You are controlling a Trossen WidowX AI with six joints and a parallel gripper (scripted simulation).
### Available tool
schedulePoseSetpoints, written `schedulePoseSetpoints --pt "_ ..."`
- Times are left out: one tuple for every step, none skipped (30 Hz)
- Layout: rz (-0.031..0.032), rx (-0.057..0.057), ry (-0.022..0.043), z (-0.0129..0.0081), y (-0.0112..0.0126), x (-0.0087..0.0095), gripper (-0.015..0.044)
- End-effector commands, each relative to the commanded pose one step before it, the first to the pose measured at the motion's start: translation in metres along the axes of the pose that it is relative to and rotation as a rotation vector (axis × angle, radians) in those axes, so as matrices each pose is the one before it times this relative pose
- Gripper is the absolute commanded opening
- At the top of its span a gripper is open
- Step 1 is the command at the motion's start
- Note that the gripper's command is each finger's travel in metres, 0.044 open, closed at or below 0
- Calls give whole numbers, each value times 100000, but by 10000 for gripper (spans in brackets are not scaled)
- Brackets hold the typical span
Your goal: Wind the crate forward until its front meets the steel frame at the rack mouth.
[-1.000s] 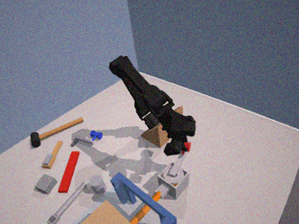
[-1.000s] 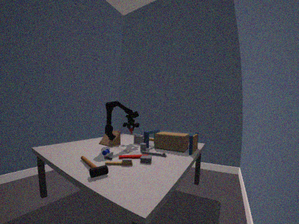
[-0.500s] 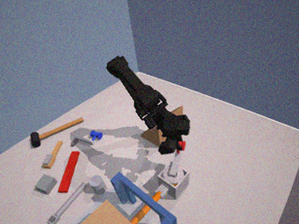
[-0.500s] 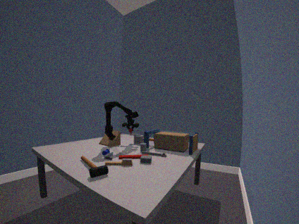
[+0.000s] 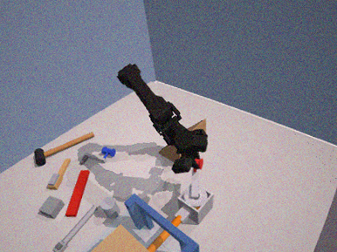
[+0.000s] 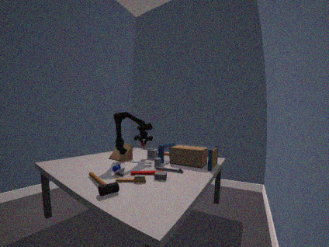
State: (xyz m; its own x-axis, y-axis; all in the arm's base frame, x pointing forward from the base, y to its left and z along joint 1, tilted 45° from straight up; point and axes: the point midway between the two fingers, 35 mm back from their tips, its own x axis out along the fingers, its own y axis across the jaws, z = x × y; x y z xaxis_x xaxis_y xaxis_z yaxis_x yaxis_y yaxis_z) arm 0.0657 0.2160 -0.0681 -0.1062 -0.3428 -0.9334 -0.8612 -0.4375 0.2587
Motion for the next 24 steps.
schedulePoseSetpoints --pt "-1420 742 3417 -1435 -438 -167 0" --pt "-1 2 7 -82 -39 -37 0" --pt "-2 4 10 -126 -66 -57 0" --pt "-1 2 7 -81 -42 -36 0" --pt "-3 4 10 -125 -69 -57 0" --pt "-1 2 7 -80 -44 -36 0" --pt "-3 4 10 -123 -72 -56 0" --pt "-1 2 7 -79 -46 -36 0" --pt "-3 4 10 -122 -76 -55 0" --pt "-2 2 7 -78 -48 -35 0" --pt "-3 4 10 -120 -79 -54 0" --pt "-2 2 6 -77 -50 -35 0" --pt "-3 4 9 -118 -82 -54 0" --pt "-2 2 6 -76 -52 -34 0" --pt "-4 4 9 -116 -85 -53 0" --pt "-2 2 6 -74 -54 -34 0" --pt "-4 4 9 -114 -88 -52 0" --pt "-2 2 6 -73 -56 -33 0" --pt "-4 4 9 -112 -91 -51 0" --pt "-2 2 6 -72 -58 -32 0" --pt "-4 4 9 -110 -94 -50 0" --pt "-2 2 6 -71 -60 -32 0" --pt "-4 4 8 -108 -97 -49 0" --pt "-2 2 6 -69 -62 -31 0"
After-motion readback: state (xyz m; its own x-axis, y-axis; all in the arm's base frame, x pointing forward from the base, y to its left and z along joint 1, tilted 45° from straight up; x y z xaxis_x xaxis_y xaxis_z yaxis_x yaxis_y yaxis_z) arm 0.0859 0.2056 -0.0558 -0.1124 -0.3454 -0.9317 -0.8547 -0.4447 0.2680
